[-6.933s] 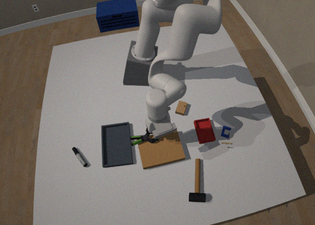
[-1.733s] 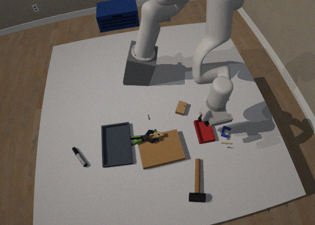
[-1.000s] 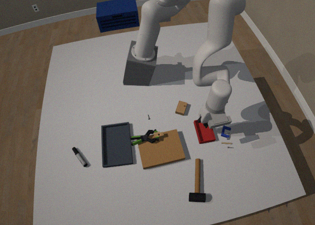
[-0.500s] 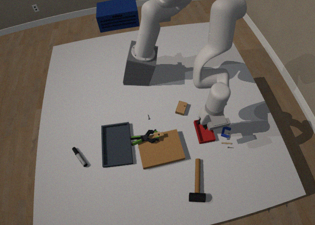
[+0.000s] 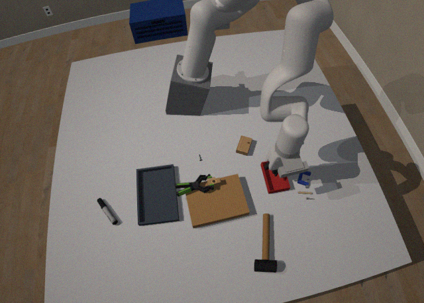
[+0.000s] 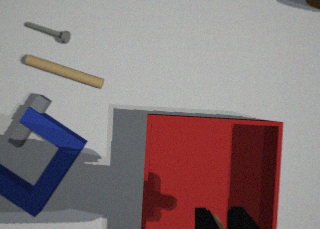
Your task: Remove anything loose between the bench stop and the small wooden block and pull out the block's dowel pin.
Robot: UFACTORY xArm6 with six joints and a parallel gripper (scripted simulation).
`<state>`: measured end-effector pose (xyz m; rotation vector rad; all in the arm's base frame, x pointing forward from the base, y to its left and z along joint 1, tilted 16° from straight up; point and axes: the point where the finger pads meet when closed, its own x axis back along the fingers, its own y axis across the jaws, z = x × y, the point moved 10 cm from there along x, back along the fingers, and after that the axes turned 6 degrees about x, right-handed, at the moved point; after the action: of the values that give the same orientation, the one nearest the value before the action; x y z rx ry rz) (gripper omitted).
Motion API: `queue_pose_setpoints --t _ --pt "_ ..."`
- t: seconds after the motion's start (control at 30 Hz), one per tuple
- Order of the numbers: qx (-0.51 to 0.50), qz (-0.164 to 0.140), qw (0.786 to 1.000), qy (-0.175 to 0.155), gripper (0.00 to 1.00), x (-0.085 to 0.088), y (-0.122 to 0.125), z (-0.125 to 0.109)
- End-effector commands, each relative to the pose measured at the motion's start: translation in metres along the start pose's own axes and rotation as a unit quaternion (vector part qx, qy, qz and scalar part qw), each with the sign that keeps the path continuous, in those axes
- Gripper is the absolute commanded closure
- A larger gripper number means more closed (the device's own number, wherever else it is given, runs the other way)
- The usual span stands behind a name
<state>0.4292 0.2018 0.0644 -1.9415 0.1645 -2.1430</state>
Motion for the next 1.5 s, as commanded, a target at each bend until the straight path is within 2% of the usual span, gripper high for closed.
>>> queue_pose_setpoints --t 0.0,0.77,1.47 --pt "0.000 0.001 1.000 0.002 1.00 -0.004 -0.001 0.002" --pt "0.000 0.001 1.000 0.002 1.00 -0.019 -0.001 0.002" --pt "0.000 0.001 1.000 0.002 1.00 -0.022 -0.001 0.002"
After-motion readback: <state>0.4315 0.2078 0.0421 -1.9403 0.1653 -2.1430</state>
